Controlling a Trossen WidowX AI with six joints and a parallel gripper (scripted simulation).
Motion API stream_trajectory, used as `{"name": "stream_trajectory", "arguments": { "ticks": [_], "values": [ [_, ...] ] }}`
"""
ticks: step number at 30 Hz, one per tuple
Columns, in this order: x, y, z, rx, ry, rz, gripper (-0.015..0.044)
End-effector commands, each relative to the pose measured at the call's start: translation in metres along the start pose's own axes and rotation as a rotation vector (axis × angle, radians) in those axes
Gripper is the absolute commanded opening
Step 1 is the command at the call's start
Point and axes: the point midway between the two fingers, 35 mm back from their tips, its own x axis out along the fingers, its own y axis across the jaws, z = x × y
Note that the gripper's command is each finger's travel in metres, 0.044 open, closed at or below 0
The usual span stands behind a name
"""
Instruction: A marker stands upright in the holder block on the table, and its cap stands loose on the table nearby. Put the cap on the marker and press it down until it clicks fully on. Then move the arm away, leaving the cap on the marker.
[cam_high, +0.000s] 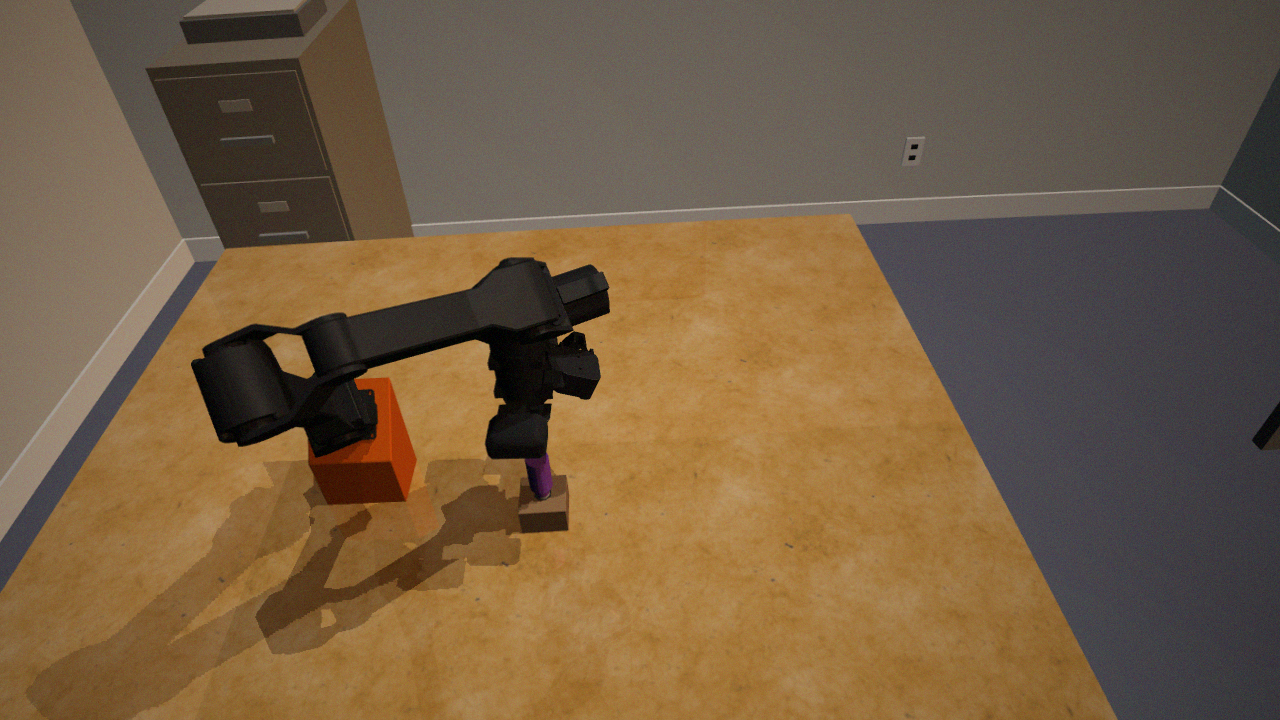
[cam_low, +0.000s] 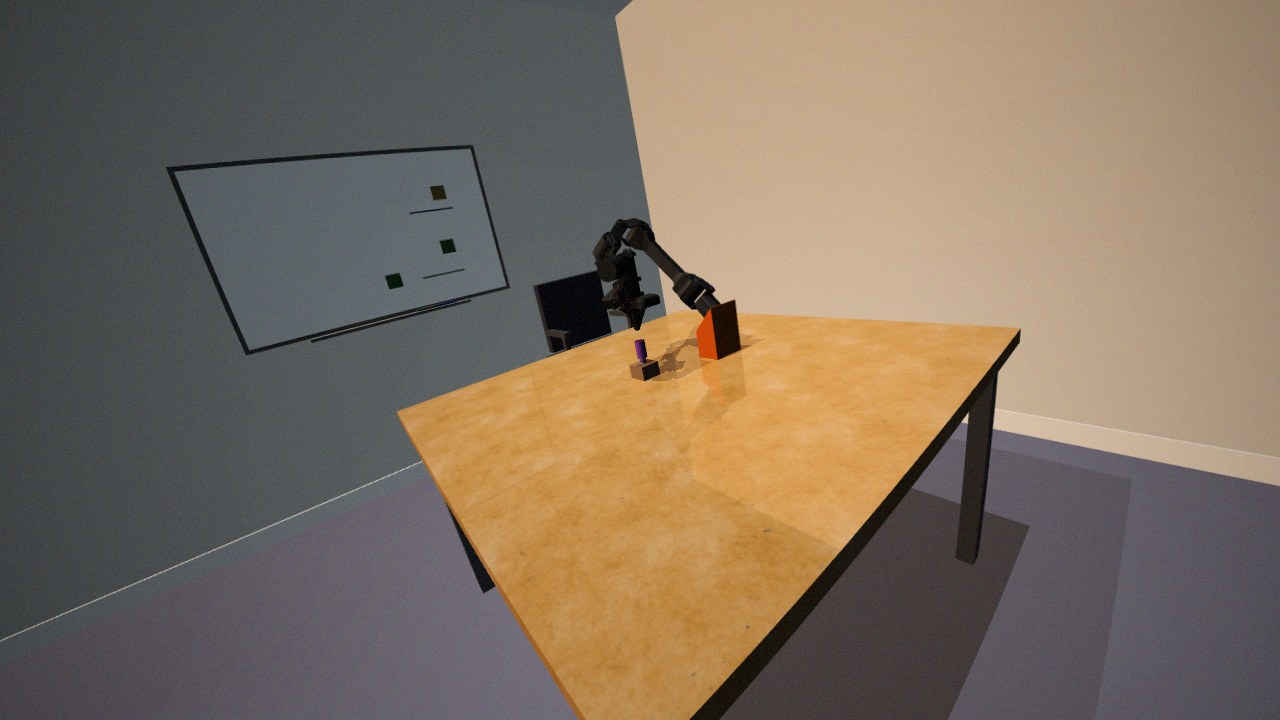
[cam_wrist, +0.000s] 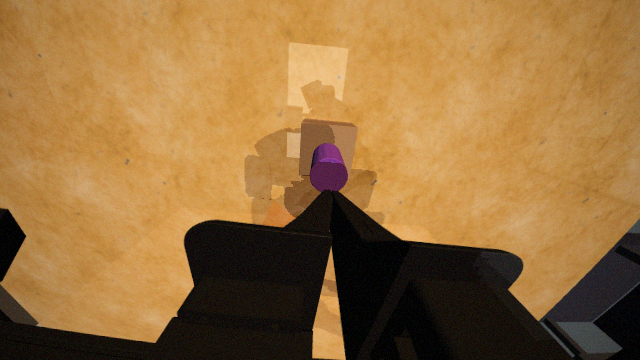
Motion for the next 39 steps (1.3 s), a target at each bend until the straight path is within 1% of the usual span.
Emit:
{"name": "stream_trajectory", "arguments": {
  "ticks": [1,8,33,34,39],
  "values": [
    [0.001,0.000,0.000,-0.048,-0.002,-0.004,0.0000],
    [0.005,-0.001,0.000,-0.048,-0.002,-0.004,0.0000],
    [0.041,-0.001,0.001,-0.048,-0.003,-0.005,0.0000],
    [0.036,0.000,0.002,-0.043,-0.009,0.000,0.0000],
    [0.036,0.000,0.002,-0.043,-0.009,0.000,0.0000]
  ]
}}
